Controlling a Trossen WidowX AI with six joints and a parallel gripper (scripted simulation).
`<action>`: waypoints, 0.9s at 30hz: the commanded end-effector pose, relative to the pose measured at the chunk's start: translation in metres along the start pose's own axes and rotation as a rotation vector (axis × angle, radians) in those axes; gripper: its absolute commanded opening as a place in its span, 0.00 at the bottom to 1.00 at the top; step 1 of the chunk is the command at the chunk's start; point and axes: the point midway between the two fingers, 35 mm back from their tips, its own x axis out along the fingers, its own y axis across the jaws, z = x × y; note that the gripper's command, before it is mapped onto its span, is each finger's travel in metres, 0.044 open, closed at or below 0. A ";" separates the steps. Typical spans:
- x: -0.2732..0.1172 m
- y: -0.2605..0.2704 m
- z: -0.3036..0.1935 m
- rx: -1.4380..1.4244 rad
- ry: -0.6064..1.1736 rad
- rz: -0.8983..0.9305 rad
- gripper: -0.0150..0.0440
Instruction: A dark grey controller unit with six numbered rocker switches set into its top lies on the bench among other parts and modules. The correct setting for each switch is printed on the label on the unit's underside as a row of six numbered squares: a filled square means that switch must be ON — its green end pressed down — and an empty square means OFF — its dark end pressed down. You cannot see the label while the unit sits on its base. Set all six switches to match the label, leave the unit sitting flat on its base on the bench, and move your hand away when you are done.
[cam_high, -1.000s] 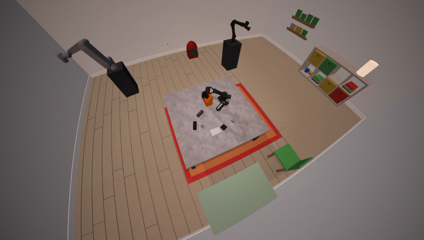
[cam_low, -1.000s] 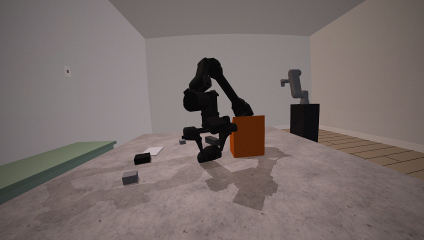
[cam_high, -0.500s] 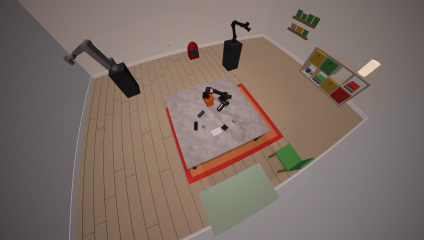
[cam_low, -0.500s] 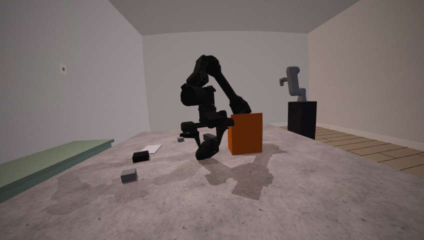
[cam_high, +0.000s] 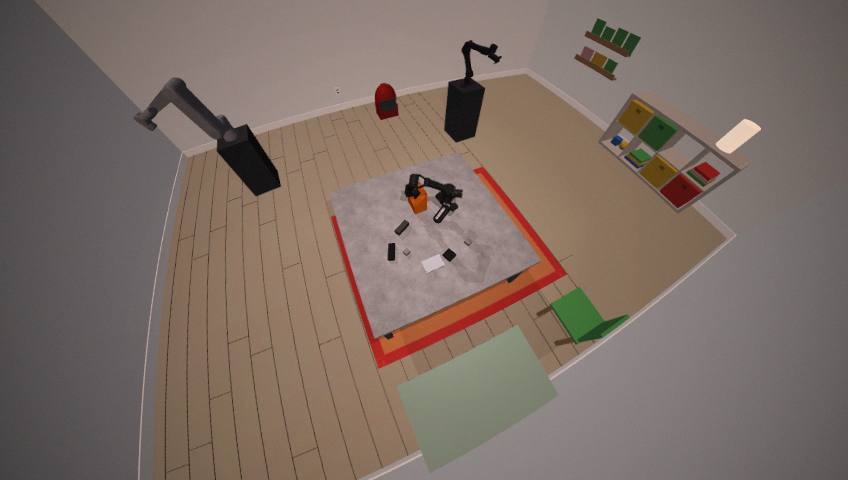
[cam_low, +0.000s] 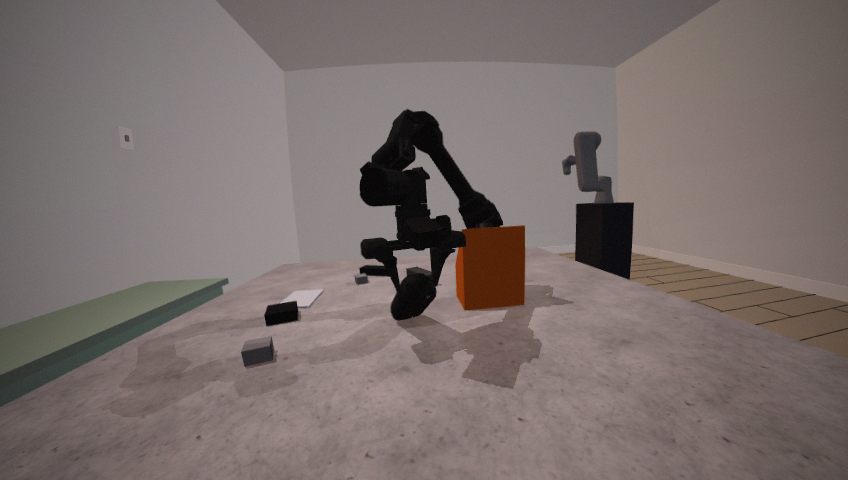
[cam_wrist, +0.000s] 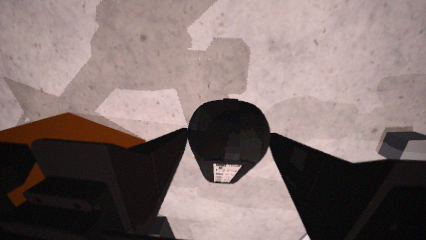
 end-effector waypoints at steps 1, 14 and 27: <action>-0.003 -0.001 -0.007 -0.003 0.013 -0.004 0.82; -0.009 -0.001 -0.015 -0.003 0.014 -0.004 0.82; -0.014 -0.001 -0.025 -0.003 0.014 -0.004 0.82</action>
